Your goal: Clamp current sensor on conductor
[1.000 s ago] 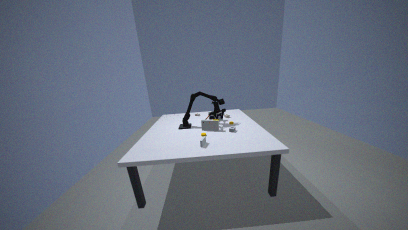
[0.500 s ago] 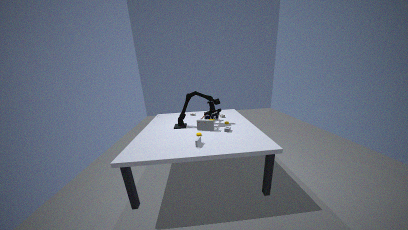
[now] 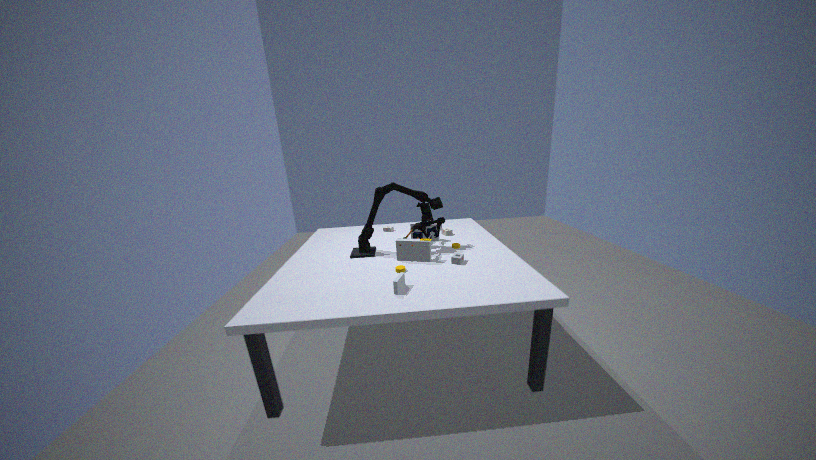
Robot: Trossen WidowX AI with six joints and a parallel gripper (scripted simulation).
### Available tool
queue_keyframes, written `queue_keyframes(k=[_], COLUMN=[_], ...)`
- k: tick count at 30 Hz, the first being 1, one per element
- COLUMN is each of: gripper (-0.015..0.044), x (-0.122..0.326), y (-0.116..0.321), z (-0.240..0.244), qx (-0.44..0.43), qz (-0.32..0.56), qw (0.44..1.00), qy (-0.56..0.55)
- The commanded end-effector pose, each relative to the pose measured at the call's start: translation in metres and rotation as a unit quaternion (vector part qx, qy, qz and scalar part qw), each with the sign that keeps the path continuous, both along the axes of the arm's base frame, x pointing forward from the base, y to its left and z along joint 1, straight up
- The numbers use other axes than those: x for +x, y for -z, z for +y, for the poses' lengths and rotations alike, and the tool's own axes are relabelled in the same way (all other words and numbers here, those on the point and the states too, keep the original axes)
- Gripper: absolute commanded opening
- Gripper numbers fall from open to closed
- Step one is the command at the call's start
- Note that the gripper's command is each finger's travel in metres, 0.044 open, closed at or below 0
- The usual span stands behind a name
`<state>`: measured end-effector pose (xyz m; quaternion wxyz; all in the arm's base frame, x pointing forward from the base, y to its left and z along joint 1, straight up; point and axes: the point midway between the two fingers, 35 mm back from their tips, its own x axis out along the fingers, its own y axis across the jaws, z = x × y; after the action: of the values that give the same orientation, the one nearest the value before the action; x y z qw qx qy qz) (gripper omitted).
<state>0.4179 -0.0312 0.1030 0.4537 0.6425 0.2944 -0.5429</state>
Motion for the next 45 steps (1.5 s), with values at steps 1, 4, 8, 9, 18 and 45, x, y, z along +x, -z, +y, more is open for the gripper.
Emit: queue_keyframes(k=[1, 4, 8, 9, 18, 45], gripper=[0.0, 0.0, 0.0, 0.0, 0.0, 0.0289], x=[0.0009, 0.0009, 0.0009, 0.0009, 0.0009, 0.0], y=[-0.0006, -0.0006, -0.0006, -0.0006, -0.0006, 0.0], z=[0.0006, 0.0006, 0.0006, 0.0006, 0.0006, 0.0001], qx=[0.0, 0.0, 0.0, 0.0, 0.0, 0.0], qz=[-0.002, -0.002, -0.002, -0.002, -0.002, 0.0], qw=[1.0, 1.0, 1.0, 1.0, 1.0, 1.0], qy=[-0.001, -0.001, -0.001, -0.001, -0.001, 0.0])
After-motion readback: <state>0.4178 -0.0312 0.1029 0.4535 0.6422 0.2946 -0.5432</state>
